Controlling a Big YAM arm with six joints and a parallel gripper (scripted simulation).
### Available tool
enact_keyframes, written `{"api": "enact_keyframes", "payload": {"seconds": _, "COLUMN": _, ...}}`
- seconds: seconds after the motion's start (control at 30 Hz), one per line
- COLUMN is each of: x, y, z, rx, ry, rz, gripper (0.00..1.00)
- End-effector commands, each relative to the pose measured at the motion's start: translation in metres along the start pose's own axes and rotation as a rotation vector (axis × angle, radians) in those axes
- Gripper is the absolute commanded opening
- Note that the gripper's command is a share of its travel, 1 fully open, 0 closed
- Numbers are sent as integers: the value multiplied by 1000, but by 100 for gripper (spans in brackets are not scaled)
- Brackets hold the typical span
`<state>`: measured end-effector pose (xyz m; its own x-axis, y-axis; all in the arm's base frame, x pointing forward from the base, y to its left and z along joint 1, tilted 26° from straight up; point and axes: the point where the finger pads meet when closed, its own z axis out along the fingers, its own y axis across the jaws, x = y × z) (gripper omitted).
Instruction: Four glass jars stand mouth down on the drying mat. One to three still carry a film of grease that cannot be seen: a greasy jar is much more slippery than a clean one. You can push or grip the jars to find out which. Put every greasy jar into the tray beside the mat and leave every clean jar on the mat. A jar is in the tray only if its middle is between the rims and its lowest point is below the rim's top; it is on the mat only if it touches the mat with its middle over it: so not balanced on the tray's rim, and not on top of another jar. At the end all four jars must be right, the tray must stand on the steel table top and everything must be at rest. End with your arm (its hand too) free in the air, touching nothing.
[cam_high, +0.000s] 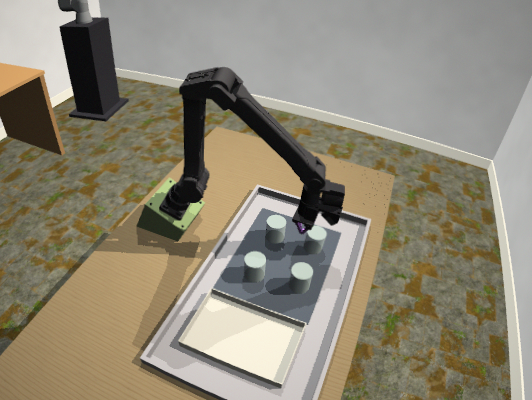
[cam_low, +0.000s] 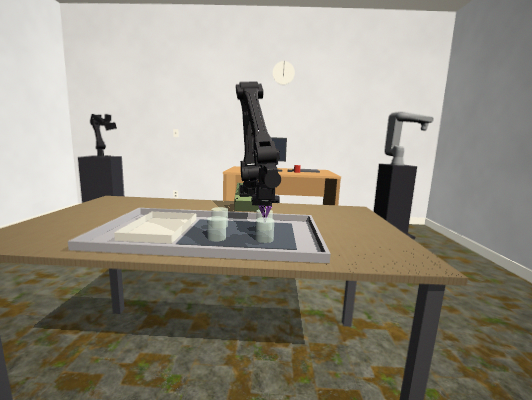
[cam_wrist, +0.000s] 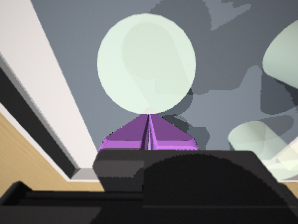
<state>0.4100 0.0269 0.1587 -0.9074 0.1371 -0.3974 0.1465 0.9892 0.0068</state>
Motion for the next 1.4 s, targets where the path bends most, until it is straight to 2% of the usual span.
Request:
{"api": "enact_keyframes", "payload": {"seconds": 0.0, "x": -31, "y": 0, "z": -7, "rx": -5, "ry": -41, "rz": 7, "gripper": 0}}
{"api": "enact_keyframes", "payload": {"seconds": 1.37, "x": -35, "y": 0, "z": -7, "rx": -5, "ry": -41, "rz": 7, "gripper": 0}}
